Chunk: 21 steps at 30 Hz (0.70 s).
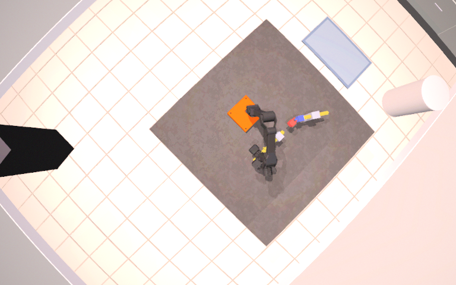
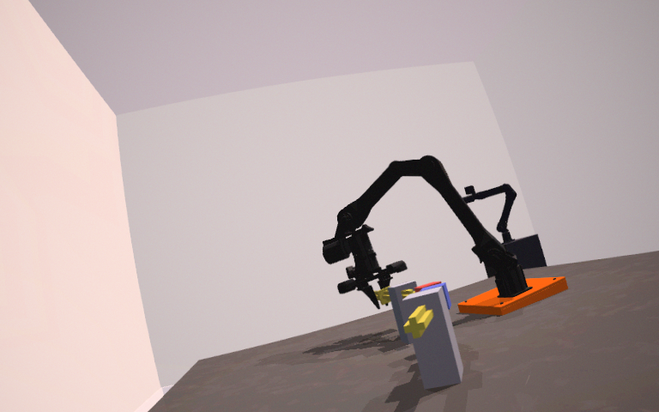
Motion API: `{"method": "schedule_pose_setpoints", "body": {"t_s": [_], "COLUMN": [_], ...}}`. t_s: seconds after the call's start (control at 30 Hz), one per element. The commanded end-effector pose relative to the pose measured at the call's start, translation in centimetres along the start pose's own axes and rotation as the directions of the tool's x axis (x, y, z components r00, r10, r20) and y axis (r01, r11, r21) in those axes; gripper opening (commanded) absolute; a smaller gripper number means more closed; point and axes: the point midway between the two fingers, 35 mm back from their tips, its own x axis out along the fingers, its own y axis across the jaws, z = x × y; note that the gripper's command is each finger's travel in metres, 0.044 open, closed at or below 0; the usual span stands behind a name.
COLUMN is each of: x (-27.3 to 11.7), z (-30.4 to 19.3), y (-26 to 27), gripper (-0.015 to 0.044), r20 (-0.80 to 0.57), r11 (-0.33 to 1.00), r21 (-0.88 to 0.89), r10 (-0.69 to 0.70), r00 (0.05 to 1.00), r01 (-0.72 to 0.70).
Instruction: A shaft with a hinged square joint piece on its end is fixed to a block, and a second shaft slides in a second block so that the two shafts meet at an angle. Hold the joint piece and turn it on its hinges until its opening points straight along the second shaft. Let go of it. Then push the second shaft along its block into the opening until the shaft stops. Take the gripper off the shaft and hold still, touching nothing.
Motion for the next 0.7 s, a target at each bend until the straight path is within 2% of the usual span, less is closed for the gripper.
{"method": "schedule_pose_setpoints", "body": {"t_s": [0.0, 0.1, 0.33, 0.37, 0.67], "x": [0.00, 0.00, 0.00, 0.00, 0.04], "z": [0.00, 0.00, 0.00, 0.00, -0.63], "y": [0.00, 0.00, 0.00, 0.00, 0.02], "gripper": [0.0067, 0.0067, 0.0020, 0.0000, 0.0000], "r20": [0.000, 0.000, 0.000, 0.000, 0.001], "r11": [1.000, 1.000, 1.000, 1.000, 0.999], "r21": [0.000, 0.000, 0.000, 0.000, 0.002], "r10": [0.000, 0.000, 0.000, 0.000, 0.039], "r00": [1.000, 1.000, 1.000, 1.000, 0.999], "r01": [0.000, 0.000, 0.000, 0.000, -0.039]}}
